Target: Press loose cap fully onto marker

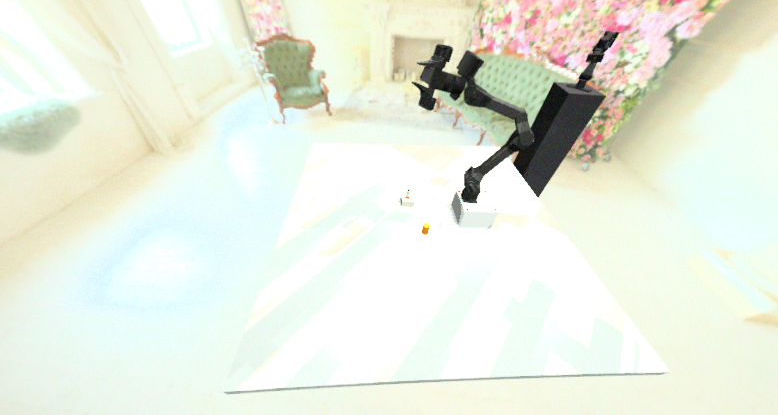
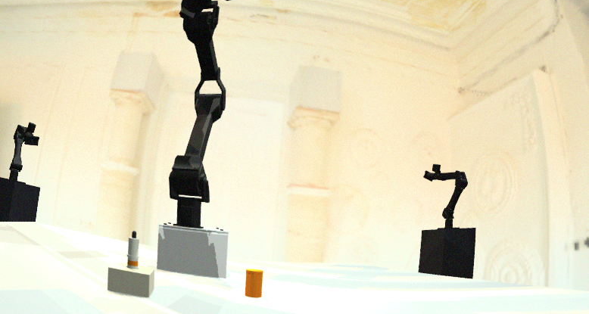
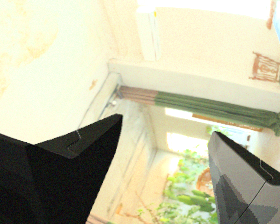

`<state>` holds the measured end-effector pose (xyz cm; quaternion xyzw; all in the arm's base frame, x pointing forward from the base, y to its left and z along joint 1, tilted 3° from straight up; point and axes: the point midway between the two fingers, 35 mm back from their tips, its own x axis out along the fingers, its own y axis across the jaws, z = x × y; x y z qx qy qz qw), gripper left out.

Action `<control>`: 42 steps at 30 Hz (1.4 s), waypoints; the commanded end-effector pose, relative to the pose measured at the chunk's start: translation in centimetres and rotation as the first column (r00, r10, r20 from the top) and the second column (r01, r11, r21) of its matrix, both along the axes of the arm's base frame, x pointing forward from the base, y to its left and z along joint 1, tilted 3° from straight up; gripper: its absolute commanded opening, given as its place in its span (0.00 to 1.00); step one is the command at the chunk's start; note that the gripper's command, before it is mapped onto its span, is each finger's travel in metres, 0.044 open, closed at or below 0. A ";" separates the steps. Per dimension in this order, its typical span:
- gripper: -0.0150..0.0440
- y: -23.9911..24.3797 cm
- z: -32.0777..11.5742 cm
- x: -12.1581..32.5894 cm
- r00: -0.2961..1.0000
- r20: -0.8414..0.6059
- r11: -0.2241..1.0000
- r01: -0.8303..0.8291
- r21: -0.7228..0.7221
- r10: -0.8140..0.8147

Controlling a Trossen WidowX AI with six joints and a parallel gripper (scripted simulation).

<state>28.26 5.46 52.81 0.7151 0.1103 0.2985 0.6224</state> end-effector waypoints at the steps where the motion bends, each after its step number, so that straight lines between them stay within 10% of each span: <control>1: 0.67 1.3 -5.5 3.8 0.986 -0.163 0.999 0.008 -0.039 -0.014; 14: 0.67 8.4 -26.7 6.8 0.779 -0.617 0.897 -0.190 -0.400 -0.110; 25: 0.67 10.1 -41.6 -0.7 0.586 -0.756 0.499 -0.581 -0.643 -0.291; 33: 0.67 8.9 -48.1 -8.3 0.503 -0.771 0.048 -0.825 -0.563 -0.392; 42: 0.67 9.1 -48.5 -8.4 0.501 -0.771 0.038 -0.829 -0.558 -0.393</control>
